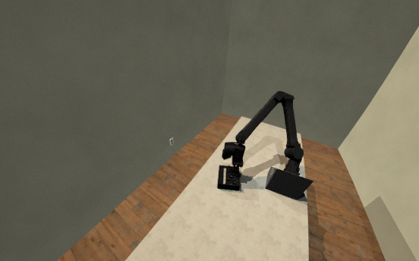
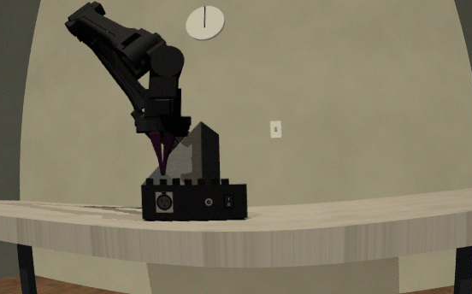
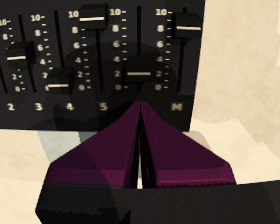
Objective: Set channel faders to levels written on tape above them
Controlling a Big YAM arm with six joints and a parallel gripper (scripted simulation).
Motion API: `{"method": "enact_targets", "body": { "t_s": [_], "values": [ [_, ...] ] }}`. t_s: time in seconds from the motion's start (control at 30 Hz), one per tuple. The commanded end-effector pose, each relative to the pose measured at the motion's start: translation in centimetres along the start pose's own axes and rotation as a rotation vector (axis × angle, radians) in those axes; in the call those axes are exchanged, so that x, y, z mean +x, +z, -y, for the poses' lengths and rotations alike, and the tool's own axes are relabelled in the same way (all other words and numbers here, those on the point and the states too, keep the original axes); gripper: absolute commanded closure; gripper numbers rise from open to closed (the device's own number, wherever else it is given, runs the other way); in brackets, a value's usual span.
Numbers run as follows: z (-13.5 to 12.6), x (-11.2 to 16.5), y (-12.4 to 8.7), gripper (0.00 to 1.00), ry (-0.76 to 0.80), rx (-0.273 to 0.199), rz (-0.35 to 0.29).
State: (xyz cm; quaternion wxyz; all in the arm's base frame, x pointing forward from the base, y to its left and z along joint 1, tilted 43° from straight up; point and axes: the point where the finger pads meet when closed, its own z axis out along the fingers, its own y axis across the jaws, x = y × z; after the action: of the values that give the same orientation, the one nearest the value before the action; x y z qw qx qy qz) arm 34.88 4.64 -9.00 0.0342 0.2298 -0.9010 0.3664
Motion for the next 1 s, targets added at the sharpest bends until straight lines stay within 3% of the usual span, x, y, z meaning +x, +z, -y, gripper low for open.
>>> {"method": "enact_targets", "body": {
  "t_s": [0.0, 0.97],
  "values": [
    [-0.01, -0.15, 0.14, 1.00, 0.003, 0.003, 0.011],
    [-0.02, 0.12, -0.50, 1.00, 0.013, 0.004, 0.029]
  ]
}}
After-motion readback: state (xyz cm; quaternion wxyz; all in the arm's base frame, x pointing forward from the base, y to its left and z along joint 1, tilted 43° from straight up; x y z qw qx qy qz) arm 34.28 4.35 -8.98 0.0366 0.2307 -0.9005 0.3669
